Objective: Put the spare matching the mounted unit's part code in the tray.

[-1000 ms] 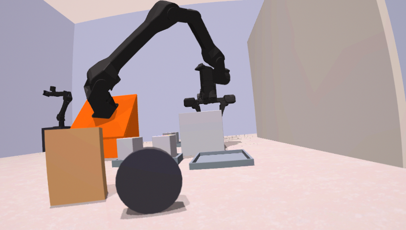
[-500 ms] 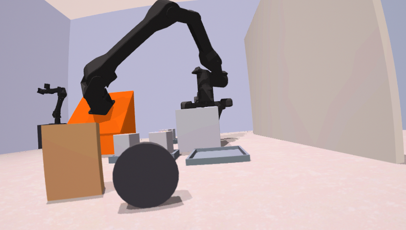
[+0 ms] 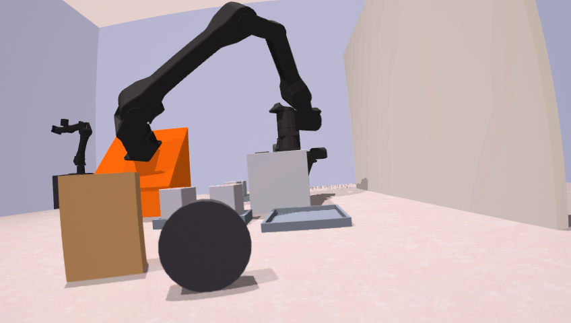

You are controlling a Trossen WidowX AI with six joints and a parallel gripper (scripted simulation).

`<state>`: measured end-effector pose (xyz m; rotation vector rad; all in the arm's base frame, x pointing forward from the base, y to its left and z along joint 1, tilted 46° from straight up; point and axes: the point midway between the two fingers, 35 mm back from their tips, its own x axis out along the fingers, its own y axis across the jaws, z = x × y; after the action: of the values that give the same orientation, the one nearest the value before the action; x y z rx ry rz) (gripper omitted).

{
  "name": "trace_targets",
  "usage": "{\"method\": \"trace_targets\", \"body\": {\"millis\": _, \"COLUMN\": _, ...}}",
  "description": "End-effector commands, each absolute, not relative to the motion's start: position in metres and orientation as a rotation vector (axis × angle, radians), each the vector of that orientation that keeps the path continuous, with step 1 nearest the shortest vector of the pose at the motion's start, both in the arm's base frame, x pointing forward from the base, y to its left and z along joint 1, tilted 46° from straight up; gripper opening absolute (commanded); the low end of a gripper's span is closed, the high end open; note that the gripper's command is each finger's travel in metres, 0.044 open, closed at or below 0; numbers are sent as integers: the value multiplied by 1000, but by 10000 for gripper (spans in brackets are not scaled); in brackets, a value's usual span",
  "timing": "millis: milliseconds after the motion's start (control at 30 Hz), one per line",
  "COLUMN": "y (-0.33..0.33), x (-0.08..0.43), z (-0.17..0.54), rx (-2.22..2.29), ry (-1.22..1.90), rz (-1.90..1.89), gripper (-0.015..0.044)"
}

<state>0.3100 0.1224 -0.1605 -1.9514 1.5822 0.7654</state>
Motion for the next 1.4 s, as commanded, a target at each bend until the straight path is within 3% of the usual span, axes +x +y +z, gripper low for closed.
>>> {"method": "trace_targets", "body": {"millis": 0, "y": 117, "x": 308, "z": -164, "rx": -1961, "ry": 1586, "rz": 768, "gripper": 300}}
{"method": "trace_targets", "body": {"millis": 267, "y": 117, "x": 309, "z": -164, "rx": -1961, "ry": 1586, "rz": 768, "gripper": 300}}
{"method": "trace_targets", "body": {"millis": 433, "y": 118, "x": 309, "z": -164, "rx": -1953, "ry": 1586, "rz": 766, "gripper": 169}}
{"method": "trace_targets", "body": {"millis": 667, "y": 118, "x": 309, "z": -164, "rx": -1953, "ry": 1586, "rz": 766, "gripper": 122}}
{"method": "trace_targets", "body": {"millis": 833, "y": 118, "x": 309, "z": -164, "rx": -1953, "ry": 1586, "rz": 766, "gripper": 0}}
{"method": "trace_targets", "body": {"millis": 1100, "y": 119, "x": 309, "z": -163, "rx": -1953, "ry": 1586, "rz": 767, "gripper": 0}}
{"method": "trace_targets", "body": {"millis": 1367, "y": 165, "x": 299, "z": -118, "rx": -1956, "ry": 1584, "rz": 773, "gripper": 0}}
